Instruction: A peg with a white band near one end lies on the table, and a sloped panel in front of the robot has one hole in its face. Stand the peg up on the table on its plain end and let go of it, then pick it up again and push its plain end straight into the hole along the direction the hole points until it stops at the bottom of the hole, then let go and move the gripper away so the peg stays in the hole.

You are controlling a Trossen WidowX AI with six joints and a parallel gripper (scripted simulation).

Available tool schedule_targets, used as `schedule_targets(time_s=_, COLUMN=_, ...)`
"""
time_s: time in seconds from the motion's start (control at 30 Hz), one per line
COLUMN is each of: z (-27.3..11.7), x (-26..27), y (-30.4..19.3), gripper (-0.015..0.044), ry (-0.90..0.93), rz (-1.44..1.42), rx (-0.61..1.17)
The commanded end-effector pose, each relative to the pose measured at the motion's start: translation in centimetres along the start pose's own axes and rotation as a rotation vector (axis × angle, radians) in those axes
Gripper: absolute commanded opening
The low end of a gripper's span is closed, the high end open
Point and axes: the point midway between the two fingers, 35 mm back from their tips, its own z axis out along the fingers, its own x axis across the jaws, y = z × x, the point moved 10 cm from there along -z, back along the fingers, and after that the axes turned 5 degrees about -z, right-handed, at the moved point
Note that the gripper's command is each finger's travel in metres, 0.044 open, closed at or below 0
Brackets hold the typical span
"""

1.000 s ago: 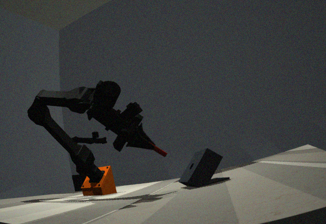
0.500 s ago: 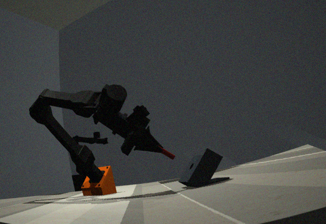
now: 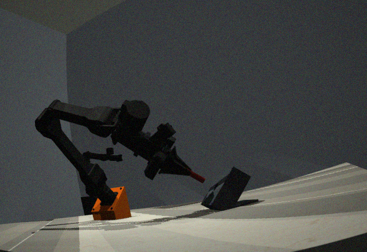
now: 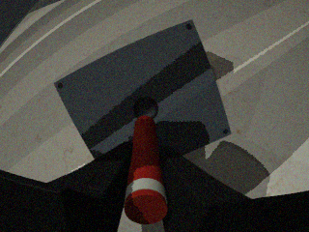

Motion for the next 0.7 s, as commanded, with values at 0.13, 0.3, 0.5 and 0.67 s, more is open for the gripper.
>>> schedule_targets(time_s=0.13, z=0.6, x=0.0, y=-0.1, gripper=0.0, ry=0.001, rz=-0.001, rx=-0.01)
schedule_targets(time_s=0.3, z=1.1, x=-0.1, y=-0.1, gripper=0.0, ry=0.0, rz=0.0, rx=-0.01)
schedule_targets(time_s=0.5, z=1.9, x=-0.1, y=-0.1, gripper=0.0, ry=0.0, rz=0.001, rx=-0.011)
schedule_targets(time_s=0.67, z=2.6, x=-0.1, y=-0.1, gripper=0.0, ry=0.0, rz=0.002, rx=-0.011)
